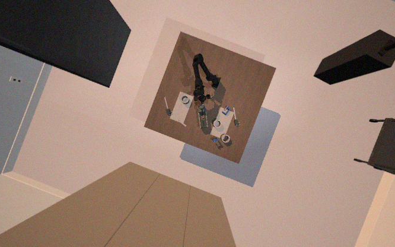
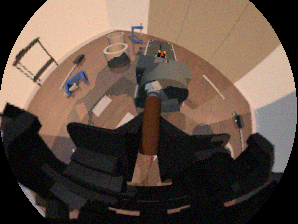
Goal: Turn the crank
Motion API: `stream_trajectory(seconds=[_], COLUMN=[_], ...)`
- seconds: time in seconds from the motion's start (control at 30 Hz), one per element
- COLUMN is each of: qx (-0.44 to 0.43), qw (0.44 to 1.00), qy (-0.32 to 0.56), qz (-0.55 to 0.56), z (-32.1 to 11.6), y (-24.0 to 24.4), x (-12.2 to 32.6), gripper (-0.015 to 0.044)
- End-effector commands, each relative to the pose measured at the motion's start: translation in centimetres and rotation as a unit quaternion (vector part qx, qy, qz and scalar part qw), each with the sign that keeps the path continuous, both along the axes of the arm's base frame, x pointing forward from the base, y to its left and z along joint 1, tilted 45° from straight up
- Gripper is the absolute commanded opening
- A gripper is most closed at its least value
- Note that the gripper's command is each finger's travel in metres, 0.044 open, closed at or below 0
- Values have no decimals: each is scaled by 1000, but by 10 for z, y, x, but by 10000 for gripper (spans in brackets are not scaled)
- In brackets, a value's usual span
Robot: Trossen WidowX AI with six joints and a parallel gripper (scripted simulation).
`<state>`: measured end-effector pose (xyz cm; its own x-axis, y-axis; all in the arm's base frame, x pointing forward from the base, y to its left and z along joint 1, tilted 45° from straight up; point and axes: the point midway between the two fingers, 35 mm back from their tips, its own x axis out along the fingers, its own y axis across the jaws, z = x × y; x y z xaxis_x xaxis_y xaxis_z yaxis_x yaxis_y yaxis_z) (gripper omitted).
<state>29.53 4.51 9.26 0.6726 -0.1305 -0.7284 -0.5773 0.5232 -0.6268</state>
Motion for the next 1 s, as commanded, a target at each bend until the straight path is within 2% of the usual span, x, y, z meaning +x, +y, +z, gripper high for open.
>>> stream_trajectory(seconds=[0.0, 0.97], qx=[0, 0], qw=[1000, 1000], qy=[-12, -12], qz=[-1, -1], z=[9, 13], y=[0, -2], x=[3, 6], gripper=[0, 0])
